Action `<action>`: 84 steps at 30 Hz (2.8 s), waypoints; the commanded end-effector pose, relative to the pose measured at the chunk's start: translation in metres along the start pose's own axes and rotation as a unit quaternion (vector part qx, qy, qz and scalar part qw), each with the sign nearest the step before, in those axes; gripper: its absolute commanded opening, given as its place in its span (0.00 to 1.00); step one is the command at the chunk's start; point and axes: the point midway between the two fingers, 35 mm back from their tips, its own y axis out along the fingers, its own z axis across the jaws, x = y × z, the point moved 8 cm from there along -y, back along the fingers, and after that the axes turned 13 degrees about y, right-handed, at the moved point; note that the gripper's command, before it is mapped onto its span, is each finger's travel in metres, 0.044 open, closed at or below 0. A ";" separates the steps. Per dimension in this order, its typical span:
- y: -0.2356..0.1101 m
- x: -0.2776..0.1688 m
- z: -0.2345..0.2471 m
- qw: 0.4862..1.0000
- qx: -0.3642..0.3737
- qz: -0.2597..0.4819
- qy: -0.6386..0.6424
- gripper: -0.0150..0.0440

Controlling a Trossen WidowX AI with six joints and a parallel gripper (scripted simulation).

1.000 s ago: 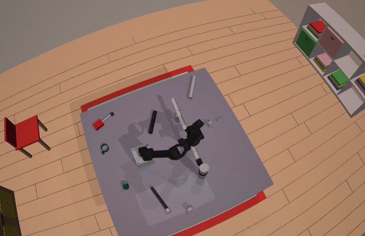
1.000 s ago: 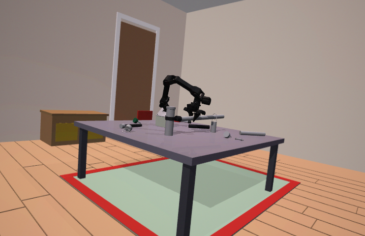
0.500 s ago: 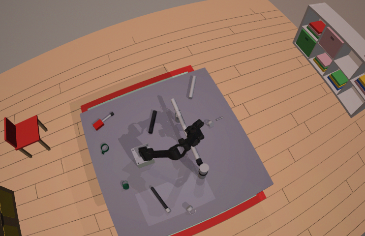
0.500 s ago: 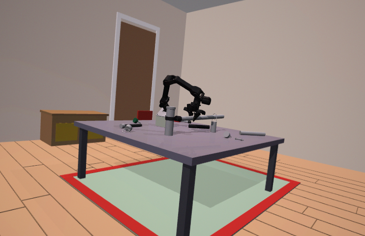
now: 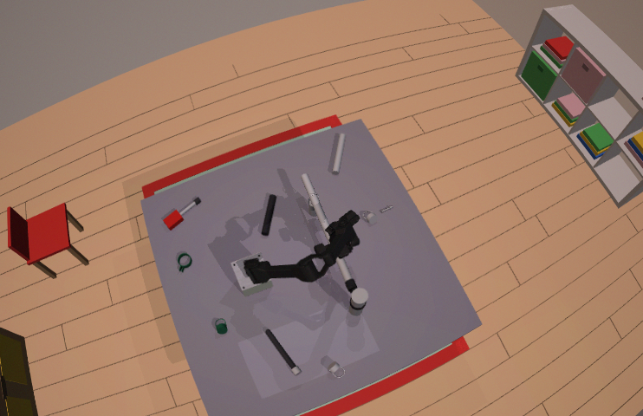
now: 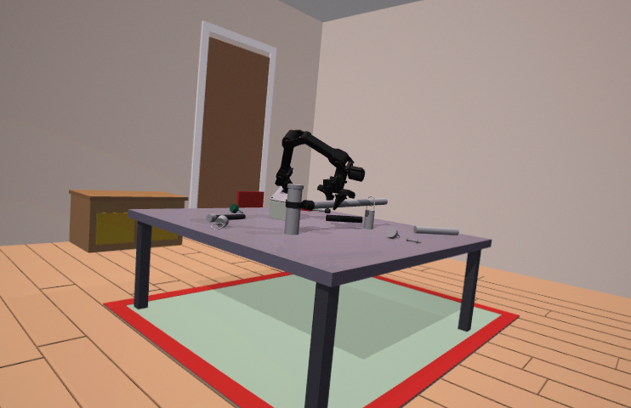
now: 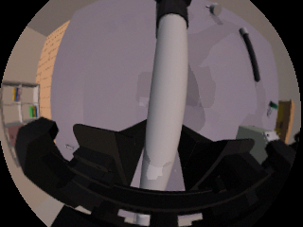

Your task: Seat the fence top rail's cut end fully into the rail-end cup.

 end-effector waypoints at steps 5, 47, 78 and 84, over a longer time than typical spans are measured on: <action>0.000 0.000 0.000 1.000 0.000 0.000 0.000 0.25; -0.002 0.023 0.006 1.000 0.000 -0.001 0.000 0.25; 0.004 0.032 0.009 1.000 -0.012 0.001 -0.006 0.25; 0.004 0.032 0.009 1.000 -0.012 0.001 -0.006 0.30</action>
